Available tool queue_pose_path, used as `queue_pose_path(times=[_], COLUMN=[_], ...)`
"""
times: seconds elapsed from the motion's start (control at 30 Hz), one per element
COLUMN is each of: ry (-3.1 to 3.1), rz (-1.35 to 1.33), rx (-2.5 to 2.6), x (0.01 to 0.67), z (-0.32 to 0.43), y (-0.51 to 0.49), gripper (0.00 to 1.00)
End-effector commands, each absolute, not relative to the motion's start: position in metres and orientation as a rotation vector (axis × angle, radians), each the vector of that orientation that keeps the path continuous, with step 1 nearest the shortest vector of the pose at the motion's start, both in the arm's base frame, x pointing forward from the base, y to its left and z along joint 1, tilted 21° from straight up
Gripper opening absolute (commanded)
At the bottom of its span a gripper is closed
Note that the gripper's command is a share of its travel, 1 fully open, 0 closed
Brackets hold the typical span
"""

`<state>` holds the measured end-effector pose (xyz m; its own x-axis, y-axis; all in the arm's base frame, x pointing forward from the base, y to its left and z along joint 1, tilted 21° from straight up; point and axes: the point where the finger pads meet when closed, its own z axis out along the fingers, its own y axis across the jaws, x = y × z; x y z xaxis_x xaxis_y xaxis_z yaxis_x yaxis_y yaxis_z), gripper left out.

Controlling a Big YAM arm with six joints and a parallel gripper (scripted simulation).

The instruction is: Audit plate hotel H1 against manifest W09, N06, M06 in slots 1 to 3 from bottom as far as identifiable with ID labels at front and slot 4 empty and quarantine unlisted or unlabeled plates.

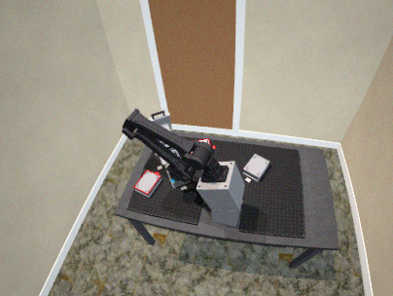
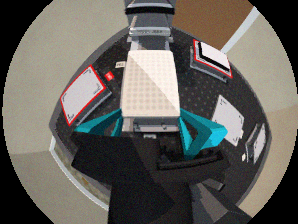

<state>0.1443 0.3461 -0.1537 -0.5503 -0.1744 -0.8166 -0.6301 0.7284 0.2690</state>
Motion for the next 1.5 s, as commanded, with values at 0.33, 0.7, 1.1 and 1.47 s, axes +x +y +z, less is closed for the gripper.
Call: queue_pose_path(times=[0.33, 0.7, 1.1, 1.47], ry=[2.092, 2.092, 2.086, 2.092], rz=[0.727, 0.727, 0.735, 0.727], rx=[-0.594, -0.594, -0.589, -0.594], x=[0.142, 0.142, 0.143, 0.142], z=[-0.157, -0.161, -0.163, -0.171], y=[0.351, 0.352, 0.357, 0.356], gripper=[0.86, 0.86, 0.86, 0.86])
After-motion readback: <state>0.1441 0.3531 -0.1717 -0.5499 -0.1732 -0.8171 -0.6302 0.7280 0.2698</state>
